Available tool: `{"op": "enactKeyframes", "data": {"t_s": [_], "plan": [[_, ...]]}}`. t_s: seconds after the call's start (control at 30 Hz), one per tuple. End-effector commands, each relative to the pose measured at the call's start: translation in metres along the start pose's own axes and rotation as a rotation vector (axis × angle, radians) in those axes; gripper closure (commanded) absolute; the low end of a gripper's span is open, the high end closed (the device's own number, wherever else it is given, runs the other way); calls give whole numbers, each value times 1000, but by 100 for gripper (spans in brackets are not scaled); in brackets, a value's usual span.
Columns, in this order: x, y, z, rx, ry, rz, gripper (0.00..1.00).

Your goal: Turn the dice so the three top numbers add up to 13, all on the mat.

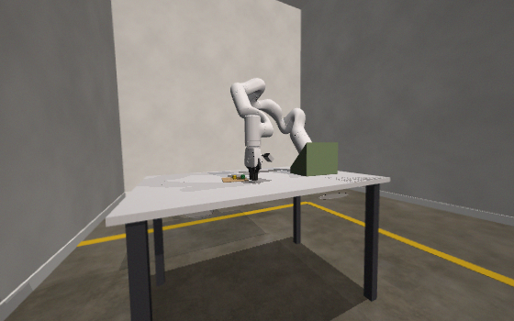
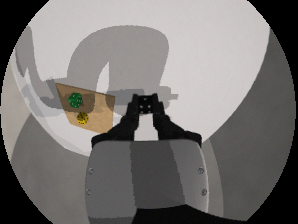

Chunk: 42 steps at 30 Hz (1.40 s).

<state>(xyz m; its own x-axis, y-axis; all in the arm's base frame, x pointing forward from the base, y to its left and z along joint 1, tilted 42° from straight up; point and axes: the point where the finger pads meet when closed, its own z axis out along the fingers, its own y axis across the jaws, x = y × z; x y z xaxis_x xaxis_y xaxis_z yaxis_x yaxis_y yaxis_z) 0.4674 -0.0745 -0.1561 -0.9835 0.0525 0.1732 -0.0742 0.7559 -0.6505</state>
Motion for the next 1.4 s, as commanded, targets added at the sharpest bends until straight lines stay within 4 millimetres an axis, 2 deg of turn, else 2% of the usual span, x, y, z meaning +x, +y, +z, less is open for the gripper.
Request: {"op": "enactKeyframes", "data": {"t_s": [0.0,0.23,0.37,0.47,0.83,0.87,0.9,0.93,1.0,1.03,1.13,1.17,1.2,1.23,1.27,1.3,1.37], "plan": [[-1,0,-11,0,-2,1,85],[-1,0,-62,0,-2,1,85],[-1,0,-83,0,-2,1,85],[-1,0,-89,0,-2,1,85],[-2,-2,-90,-1,-2,3,85],[-9,-10,-91,-2,-3,19,85],[-22,-28,-93,-4,-3,50,85],[-39,-55,-94,-6,-4,95,85],[-39,-55,-94,-6,-4,95,85],[-56,-87,-95,-6,-5,145,85],[-57,-88,-95,-6,-5,145,85],[-71,-119,-95,-5,-4,191,85],[-71,-119,-95,-5,-4,191,85],[-79,-142,-95,-3,-3,225,85],[-79,-142,-95,-3,-3,225,85],[-83,-153,-95,-1,-2,241,85],[-84,-155,-94,-1,-2,244,85]]}}
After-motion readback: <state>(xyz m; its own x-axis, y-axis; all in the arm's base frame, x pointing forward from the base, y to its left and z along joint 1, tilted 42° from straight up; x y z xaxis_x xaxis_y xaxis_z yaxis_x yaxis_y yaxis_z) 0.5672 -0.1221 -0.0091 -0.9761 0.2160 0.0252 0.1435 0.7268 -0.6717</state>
